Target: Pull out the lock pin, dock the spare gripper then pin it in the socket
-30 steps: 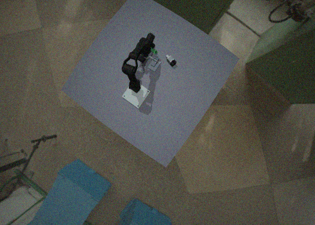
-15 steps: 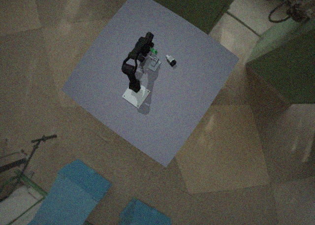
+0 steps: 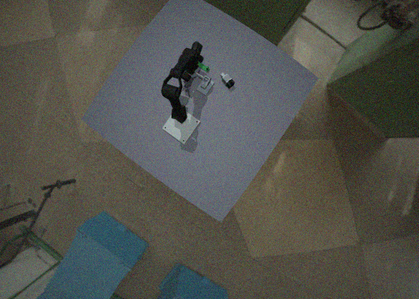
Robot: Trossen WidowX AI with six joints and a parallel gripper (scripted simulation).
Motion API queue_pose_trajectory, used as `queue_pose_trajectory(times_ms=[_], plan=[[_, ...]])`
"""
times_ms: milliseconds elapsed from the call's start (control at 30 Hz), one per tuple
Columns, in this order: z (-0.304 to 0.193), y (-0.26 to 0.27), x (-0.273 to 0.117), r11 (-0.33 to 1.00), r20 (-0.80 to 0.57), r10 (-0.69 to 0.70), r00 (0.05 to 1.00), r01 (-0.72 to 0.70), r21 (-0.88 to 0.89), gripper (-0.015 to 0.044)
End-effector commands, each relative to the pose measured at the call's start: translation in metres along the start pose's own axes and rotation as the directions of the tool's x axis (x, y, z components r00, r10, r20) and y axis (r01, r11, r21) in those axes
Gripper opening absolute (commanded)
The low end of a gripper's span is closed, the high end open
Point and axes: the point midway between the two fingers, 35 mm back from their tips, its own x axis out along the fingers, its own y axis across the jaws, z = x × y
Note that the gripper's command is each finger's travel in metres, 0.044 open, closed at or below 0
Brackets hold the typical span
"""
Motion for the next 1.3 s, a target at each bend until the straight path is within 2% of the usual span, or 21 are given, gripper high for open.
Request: queue_pose_trajectory(times_ms=[0, 1267], plan=[[0.004, -0.001, 0.0, 1.0, -0.001, -0.001, 1.0, 0.001, 0.001, 0.0], [0.033, -0.001, 0.001, 1.0, -0.007, 0.008, 1.0, -0.008, 0.004, 0.0]])
